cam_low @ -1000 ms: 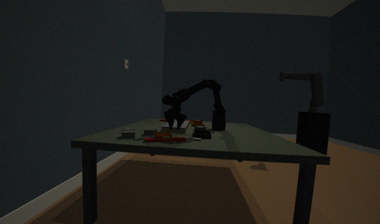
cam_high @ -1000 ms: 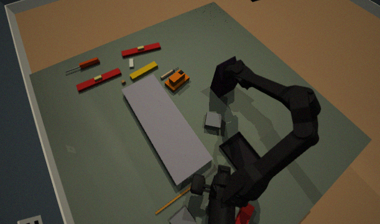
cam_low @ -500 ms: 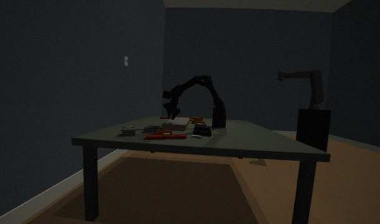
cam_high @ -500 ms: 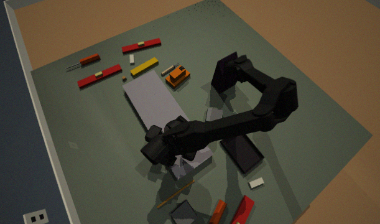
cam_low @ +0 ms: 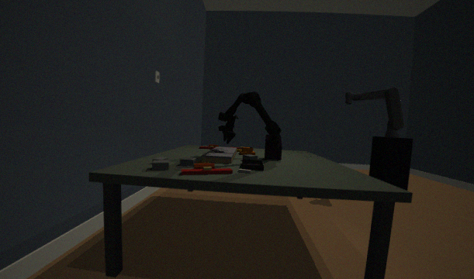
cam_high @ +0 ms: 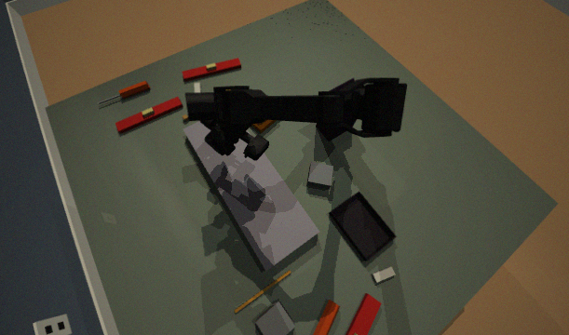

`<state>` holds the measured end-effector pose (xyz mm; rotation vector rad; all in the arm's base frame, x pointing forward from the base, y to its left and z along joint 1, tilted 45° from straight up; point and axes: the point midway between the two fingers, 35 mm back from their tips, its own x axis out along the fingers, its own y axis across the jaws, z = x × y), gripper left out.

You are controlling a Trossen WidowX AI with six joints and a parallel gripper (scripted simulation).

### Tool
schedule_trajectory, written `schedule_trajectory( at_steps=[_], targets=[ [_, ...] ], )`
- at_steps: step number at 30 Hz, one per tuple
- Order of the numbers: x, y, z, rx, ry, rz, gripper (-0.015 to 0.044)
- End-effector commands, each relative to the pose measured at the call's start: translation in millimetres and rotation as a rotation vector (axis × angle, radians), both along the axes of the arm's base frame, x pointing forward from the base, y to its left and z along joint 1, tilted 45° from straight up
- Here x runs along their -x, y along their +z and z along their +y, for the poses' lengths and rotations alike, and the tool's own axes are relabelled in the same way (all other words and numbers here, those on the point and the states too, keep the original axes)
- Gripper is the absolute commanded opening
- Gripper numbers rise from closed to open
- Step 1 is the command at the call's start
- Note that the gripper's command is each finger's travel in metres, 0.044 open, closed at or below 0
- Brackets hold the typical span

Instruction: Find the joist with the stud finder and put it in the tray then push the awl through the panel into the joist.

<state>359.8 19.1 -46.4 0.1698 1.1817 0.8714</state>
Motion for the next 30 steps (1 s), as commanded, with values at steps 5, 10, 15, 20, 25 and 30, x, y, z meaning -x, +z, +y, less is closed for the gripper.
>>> schedule_trajectory(
  at_steps=[5,10,15,20,25,30],
  targets=[
    [84.2,-65.1,-73.6,-0.048,-0.092,0.08,0.044],
    [147.1,-90.9,-90.3,-0.126,-0.154,0.101,0.044],
    [157.0,-93.8,-90.6,-0.141,-0.164,0.101,0.044],
    [155.8,-92.6,-89.2,-0.141,-0.164,0.101,0.044],
    [152.3,-89.1,-84.9,-0.142,-0.164,0.101,0.044],
    [152.2,-92.1,-82.1,-0.142,-0.164,0.101,0.044]
  ],
)
